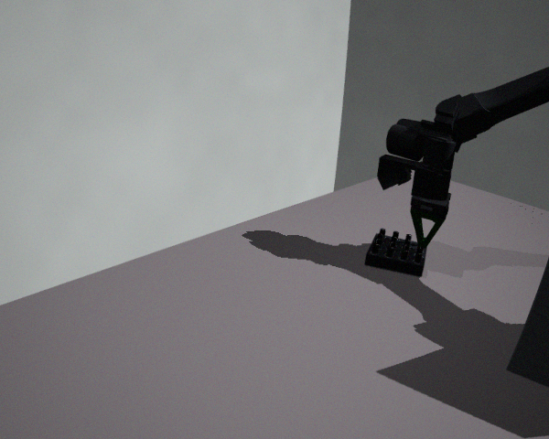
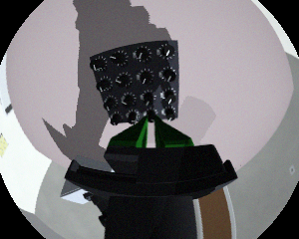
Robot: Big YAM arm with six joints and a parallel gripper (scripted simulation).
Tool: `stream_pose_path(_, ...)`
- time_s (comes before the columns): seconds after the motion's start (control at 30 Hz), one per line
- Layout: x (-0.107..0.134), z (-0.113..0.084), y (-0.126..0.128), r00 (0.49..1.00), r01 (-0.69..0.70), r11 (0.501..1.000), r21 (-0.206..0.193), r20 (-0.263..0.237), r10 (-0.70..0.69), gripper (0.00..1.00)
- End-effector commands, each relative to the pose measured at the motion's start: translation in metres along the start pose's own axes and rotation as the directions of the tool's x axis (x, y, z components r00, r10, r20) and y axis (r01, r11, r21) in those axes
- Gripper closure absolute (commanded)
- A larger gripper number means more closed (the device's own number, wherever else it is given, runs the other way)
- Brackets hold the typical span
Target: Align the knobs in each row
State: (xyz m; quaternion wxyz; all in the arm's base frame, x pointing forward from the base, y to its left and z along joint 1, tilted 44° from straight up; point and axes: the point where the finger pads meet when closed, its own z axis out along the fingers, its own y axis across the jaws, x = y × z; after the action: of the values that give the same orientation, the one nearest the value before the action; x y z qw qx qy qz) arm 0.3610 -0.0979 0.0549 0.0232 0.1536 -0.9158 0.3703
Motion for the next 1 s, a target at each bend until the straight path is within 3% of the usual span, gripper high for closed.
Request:
stream_pose_path(0.0, -0.0078, 0.0005, -0.0022, 1.0, -0.005, 1.0, 0.008, 0.012, 0.005, 0.92)
stream_pose_path(0.53, -0.0077, 0.0005, -0.0023, 0.999, -0.043, 0.999, 0.007, 0.012, 0.043, 0.92)
stream_pose_path(0.97, -0.0077, 0.0005, -0.0024, 0.987, -0.159, 0.987, 0.006, 0.013, 0.159, 0.92)
